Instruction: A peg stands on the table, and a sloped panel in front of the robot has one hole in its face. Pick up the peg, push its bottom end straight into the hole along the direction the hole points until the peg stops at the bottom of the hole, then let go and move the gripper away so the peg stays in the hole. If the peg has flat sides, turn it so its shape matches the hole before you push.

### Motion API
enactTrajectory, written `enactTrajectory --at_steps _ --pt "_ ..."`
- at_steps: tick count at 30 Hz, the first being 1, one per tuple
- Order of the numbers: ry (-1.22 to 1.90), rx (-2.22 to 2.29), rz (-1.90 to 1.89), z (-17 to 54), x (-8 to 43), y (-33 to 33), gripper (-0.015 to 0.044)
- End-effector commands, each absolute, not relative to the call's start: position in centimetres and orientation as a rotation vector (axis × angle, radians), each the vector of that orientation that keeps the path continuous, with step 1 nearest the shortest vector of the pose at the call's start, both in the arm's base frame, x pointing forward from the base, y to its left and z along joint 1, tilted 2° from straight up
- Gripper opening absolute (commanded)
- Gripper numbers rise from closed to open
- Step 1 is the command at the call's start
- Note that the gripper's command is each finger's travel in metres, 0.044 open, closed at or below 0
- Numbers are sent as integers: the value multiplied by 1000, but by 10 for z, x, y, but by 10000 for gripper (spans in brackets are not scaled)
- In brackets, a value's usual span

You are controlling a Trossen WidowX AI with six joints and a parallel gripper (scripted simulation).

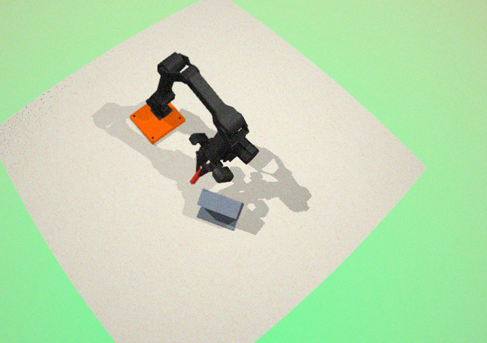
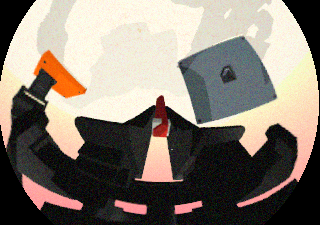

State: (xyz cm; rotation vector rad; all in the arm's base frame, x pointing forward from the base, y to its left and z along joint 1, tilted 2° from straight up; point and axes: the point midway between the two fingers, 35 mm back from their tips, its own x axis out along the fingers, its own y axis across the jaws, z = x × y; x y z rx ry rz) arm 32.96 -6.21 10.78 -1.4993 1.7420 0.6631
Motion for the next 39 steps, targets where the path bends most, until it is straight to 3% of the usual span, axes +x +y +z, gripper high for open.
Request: enactTrajectory --at_steps 1,39 --pt "1749 -1538 668 105 331 -59 0" --pt "1718 -1896 629 101 346 -15 0"
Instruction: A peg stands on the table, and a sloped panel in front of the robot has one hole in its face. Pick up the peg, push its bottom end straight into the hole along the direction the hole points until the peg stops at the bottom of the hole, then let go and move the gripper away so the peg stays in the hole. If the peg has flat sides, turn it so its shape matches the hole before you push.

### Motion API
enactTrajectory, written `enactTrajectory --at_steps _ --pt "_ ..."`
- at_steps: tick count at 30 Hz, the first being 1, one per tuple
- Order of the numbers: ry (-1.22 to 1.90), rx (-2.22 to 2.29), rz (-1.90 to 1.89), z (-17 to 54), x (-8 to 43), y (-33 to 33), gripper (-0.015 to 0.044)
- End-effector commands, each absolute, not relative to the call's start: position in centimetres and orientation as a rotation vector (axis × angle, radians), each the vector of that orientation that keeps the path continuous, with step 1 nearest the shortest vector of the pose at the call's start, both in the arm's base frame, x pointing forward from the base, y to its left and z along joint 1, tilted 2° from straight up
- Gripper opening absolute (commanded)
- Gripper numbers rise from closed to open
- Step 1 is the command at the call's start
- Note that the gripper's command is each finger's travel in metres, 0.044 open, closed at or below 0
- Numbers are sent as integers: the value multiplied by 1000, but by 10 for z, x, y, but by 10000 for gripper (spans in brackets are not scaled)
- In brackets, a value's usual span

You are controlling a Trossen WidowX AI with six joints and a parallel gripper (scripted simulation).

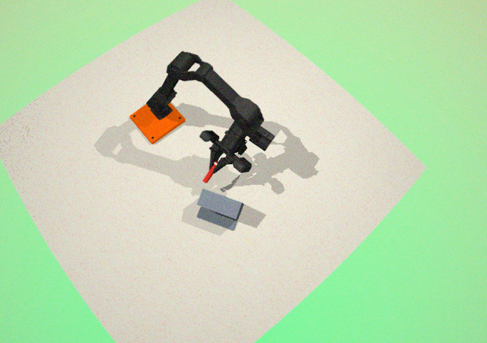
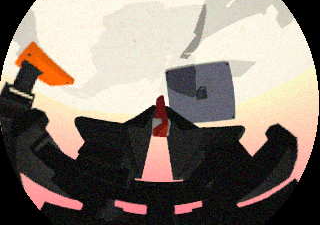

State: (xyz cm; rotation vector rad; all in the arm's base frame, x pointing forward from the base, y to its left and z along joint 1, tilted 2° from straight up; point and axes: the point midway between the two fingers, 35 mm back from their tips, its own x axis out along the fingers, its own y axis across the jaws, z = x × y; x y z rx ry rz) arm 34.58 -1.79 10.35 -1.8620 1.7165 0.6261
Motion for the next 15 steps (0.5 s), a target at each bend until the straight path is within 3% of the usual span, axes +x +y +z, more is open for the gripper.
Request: enactTrajectory --at_steps 1,15 --pt "1716 -1906 627 101 347 -13 0" --pt "1685 -2041 599 101 351 5 0"
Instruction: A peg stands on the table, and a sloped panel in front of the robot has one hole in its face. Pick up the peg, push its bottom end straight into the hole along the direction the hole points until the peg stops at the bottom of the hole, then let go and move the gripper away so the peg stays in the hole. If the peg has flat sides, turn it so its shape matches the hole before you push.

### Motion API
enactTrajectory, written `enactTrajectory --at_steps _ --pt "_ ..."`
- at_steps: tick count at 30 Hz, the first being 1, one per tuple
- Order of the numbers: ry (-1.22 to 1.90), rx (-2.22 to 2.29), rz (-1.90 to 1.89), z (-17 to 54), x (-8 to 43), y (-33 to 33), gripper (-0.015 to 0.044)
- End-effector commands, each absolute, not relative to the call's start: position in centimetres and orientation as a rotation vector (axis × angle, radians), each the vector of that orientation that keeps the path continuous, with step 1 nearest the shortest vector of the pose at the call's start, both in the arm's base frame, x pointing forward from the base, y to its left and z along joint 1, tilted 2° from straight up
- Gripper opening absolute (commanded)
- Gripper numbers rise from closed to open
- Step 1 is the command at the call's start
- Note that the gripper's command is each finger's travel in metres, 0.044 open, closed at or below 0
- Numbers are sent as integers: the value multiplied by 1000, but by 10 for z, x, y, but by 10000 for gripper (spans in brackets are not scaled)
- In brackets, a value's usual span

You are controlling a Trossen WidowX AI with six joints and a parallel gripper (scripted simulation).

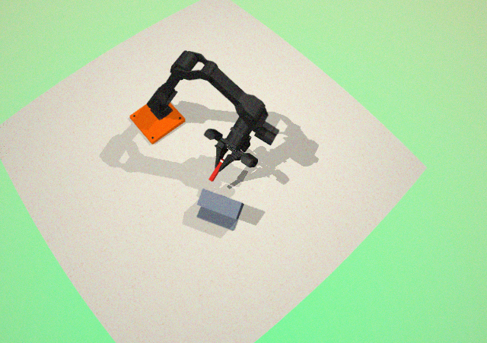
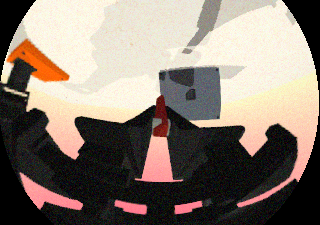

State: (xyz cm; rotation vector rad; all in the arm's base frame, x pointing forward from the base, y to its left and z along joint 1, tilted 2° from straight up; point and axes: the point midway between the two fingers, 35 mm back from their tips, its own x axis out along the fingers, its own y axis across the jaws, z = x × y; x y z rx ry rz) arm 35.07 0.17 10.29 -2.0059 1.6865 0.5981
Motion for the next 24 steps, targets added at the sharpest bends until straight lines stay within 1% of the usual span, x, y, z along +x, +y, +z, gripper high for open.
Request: enactTrajectory --at_steps 1,24 --pt "1683 -2050 596 101 351 6 0" --pt "1608 -2272 533 101 356 40 0"
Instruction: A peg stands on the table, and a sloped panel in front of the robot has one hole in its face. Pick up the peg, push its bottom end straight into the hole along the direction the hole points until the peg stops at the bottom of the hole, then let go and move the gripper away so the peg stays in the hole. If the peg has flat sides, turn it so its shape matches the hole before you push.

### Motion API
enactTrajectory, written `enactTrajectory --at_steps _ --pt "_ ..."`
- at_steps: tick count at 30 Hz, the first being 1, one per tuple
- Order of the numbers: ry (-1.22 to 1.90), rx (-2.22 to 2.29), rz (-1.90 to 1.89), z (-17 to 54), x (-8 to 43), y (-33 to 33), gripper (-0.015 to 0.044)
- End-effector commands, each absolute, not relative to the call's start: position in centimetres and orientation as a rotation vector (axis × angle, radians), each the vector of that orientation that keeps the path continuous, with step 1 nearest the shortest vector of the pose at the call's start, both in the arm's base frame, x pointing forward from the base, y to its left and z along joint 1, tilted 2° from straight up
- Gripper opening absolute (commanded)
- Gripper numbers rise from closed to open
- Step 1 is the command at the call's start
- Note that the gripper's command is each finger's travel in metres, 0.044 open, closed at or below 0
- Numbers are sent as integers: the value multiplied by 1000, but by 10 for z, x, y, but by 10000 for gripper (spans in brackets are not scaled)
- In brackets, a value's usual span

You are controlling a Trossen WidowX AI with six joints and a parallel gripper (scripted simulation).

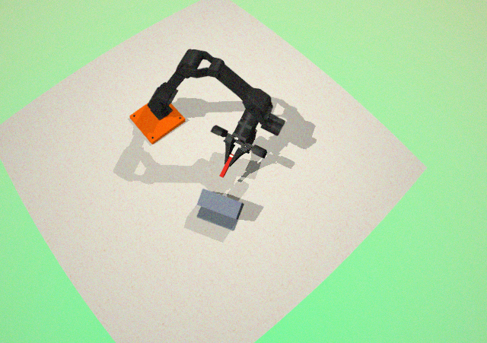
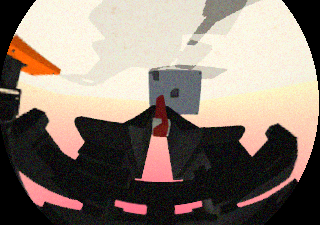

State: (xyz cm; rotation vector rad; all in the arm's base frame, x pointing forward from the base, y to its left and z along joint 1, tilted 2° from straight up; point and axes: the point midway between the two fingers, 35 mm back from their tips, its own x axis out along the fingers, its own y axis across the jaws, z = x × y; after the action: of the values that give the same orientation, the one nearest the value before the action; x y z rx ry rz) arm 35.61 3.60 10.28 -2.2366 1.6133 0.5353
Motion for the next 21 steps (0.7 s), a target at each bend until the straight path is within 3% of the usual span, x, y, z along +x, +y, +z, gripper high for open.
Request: enactTrajectory --at_steps 1,21 --pt "1604 -2282 530 101 356 41 0" --pt "1543 -2405 486 98 360 57 0"
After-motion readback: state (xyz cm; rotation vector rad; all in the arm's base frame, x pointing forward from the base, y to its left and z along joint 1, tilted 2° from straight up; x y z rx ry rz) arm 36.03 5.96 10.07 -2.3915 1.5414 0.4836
